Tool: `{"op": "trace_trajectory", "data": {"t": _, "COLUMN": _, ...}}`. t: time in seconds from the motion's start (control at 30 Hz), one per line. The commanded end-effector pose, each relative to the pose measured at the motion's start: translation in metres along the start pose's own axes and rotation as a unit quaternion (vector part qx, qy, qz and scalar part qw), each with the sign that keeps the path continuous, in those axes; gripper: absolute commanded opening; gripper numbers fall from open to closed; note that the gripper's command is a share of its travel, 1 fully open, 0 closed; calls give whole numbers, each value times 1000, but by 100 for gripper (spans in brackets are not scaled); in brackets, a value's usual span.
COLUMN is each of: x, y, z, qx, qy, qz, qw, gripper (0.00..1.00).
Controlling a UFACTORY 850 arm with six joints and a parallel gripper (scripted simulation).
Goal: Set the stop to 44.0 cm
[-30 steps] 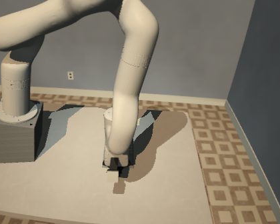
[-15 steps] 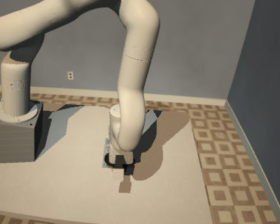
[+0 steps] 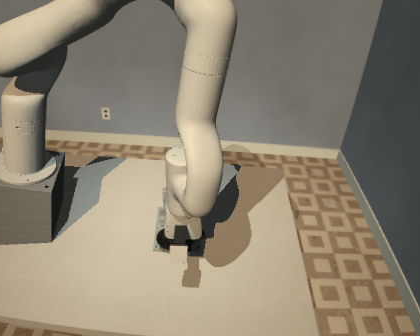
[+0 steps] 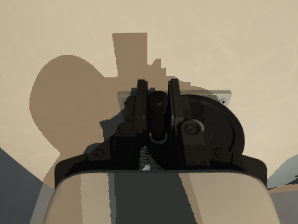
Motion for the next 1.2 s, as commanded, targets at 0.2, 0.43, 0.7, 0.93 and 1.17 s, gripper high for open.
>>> {"op": "trace_trajectory", "data": {"t": 0.2, "x": -22, "y": 18, "z": 2, "qx": 0, "qy": -1, "qz": 2, "qw": 1000, "gripper": 6}}
{"op": "trace_trajectory", "data": {"t": 0.43, "x": -25, "y": 31, "z": 3, "qx": 0, "qy": -1, "qz": 2, "qw": 1000, "gripper": 6}}
{"op": "trace_trajectory", "data": {"t": 0.7, "x": -25, "y": 41, "z": 4, "qx": 0, "qy": -1, "qz": 2, "qw": 1000, "gripper": 6}}
{"op": "trace_trajectory", "data": {"t": 0.93, "x": -20, "y": 52, "z": 6, "qx": 0, "qy": -1, "qz": 2, "qw": 1000, "gripper": 6}}
{"op": "trace_trajectory", "data": {"t": 1.17, "x": -13, "y": 59, "z": 7, "qx": 0, "qy": -1, "qz": 2, "qw": 1000, "gripper": 6}}
Point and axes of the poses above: the point where the finger pads meet when closed, its own x axis out along the fingers, its own y axis across the jaws, z = x × y, the point moved 6 cm from there along -x, back along the fingers, and after that the axes turned 7 degrees about -x, right-handed, at the moved point
